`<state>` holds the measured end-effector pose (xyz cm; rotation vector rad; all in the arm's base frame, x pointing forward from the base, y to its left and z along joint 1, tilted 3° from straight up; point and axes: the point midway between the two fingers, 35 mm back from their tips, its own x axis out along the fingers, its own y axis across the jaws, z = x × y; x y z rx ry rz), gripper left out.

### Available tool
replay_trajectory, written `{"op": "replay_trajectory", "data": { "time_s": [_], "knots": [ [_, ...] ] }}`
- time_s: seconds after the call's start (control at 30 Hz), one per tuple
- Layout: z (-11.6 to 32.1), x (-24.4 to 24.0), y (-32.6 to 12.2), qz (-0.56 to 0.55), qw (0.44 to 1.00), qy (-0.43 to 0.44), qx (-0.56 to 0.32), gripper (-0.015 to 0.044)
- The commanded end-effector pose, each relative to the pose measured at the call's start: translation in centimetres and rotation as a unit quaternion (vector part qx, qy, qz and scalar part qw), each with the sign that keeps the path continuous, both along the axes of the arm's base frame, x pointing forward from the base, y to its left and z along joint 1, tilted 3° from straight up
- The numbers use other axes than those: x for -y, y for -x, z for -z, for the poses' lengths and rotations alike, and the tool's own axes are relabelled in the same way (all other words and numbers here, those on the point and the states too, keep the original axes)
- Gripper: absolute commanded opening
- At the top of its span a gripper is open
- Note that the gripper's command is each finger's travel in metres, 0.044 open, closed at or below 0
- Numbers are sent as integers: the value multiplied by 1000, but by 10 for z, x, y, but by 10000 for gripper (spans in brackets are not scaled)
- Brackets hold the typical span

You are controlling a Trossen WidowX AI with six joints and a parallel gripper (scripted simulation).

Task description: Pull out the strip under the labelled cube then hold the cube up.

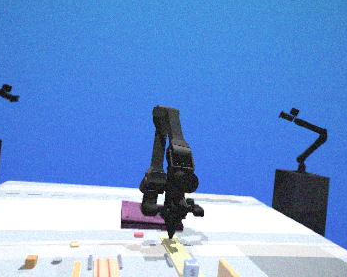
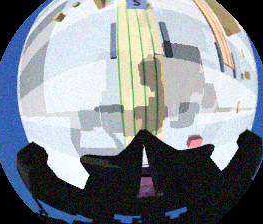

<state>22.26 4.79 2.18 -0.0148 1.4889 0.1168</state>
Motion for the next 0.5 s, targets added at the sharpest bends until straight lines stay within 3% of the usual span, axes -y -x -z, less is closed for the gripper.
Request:
{"op": "replay_trajectory", "data": {
  "time_s": [0.0,0.47],
  "knots": [
    [7,3,15,2,1000,5,-17,0],
    [8,4,35,2,1000,5,-18,0]
  ]
}}
